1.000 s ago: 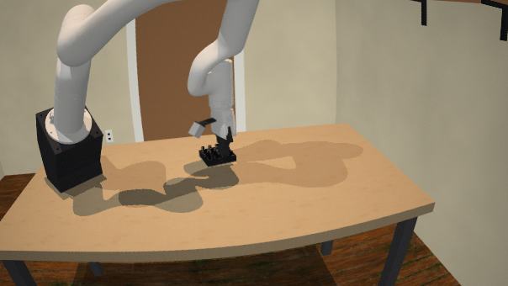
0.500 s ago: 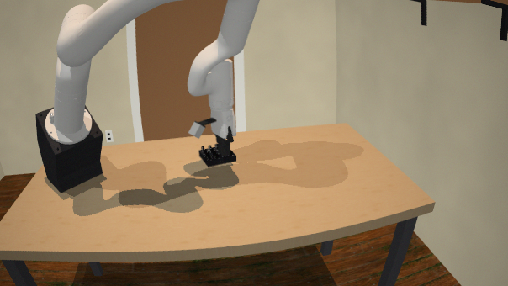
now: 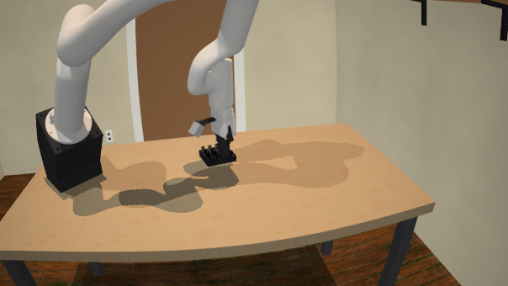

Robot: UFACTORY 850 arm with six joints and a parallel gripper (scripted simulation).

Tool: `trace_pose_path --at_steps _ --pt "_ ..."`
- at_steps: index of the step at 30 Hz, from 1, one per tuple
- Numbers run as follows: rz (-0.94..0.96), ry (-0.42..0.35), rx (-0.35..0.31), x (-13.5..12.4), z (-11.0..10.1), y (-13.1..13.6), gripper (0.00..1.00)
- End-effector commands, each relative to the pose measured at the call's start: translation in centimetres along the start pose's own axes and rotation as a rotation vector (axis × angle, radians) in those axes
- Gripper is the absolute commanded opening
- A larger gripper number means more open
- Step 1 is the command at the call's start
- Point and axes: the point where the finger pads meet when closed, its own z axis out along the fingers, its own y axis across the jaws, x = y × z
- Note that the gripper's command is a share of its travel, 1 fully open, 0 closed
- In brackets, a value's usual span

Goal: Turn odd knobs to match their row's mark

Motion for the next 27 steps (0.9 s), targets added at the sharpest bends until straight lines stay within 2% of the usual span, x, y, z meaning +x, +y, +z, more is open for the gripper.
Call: trace_pose_path --at_steps 1,12,27 --pt "0.000 -0.001 0.000 -0.1 -0.6 0.0 0.19" --pt "0.000 -0.001 0.000 -0.1 -3.2 0.0 0.19" --pt "0.000 -0.001 0.000 -0.1 -3.4 0.0 0.19"
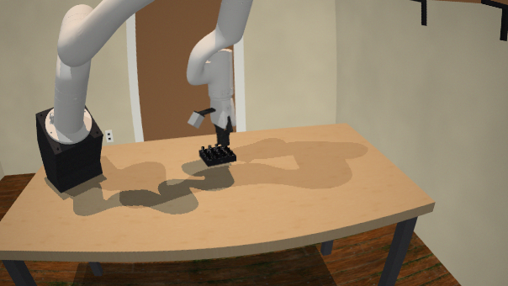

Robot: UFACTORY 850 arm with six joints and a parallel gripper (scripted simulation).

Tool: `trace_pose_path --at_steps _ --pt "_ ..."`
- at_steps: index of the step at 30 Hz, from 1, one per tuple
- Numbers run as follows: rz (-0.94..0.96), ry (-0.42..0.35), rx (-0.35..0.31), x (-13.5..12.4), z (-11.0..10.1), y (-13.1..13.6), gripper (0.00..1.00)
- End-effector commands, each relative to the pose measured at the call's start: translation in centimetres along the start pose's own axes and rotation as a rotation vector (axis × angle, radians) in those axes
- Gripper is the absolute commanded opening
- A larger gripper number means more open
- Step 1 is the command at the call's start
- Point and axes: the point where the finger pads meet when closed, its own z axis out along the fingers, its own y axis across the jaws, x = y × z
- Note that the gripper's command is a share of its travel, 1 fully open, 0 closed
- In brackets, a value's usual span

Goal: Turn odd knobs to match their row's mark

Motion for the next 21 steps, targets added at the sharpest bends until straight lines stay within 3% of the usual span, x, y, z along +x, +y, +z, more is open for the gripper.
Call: trace_pose_path --at_steps 1,8,21 --pt "0.000 -0.001 0.000 -0.07 -0.06 -0.01 0.19" --pt "0.041 -0.001 0.000 -0.09 -0.11 0.06 0.19" --pt "0.439 -0.001 0.000 -0.26 -0.65 0.75 0.19"
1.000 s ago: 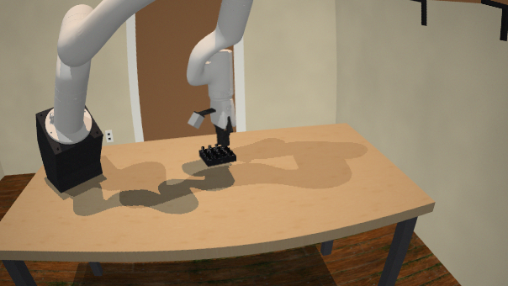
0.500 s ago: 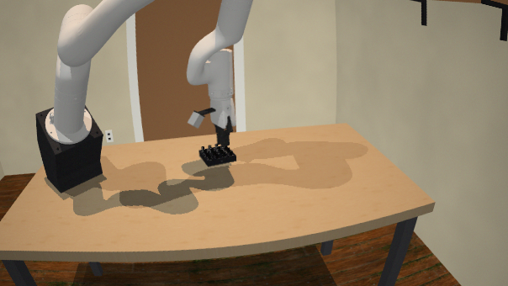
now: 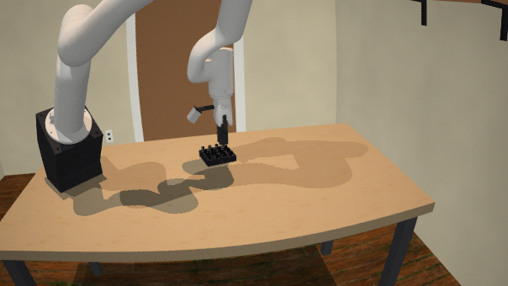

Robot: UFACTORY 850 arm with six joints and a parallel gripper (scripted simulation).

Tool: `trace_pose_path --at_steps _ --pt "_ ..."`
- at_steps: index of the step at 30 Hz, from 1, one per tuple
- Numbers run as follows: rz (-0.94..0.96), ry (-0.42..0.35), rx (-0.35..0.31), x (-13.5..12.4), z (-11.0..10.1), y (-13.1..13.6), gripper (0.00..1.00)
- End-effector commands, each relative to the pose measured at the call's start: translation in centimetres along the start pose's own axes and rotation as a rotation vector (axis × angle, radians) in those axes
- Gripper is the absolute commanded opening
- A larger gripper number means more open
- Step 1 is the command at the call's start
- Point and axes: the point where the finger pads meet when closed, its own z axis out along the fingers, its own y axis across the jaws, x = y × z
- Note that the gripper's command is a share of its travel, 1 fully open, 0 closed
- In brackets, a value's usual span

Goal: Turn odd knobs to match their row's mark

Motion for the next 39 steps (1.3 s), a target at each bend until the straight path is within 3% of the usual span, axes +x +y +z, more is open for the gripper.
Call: trace_pose_path --at_steps 1,39 --pt "0.128 -0.017 -0.001 0.0 -0.2 0.2 0.19" --pt "1.141 -0.015 -0.009 0.2 -1.6 2.0 0.19"
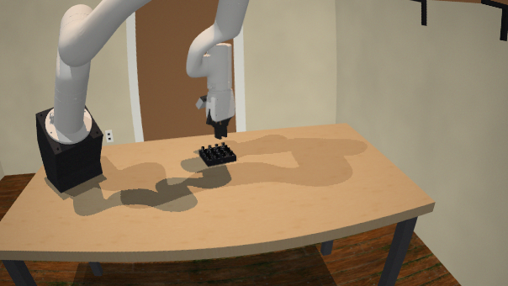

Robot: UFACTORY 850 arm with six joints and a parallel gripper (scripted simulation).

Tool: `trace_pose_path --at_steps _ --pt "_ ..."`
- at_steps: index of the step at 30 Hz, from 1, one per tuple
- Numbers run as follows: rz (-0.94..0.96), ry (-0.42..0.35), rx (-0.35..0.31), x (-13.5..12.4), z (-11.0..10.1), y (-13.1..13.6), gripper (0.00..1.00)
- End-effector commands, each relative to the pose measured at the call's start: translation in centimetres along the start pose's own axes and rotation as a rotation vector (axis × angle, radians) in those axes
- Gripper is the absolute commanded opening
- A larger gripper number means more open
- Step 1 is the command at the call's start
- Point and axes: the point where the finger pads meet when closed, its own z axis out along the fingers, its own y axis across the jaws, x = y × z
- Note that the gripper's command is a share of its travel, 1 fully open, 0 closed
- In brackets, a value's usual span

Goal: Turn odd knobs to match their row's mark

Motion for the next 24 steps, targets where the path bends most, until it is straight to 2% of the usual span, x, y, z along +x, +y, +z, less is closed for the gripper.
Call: trace_pose_path --at_steps 1,24 --pt "0.125 -0.010 -0.018 0.19 -0.21 0.13 0.19" --pt "0.144 -0.010 -0.018 0.22 -0.24 0.14 0.19"
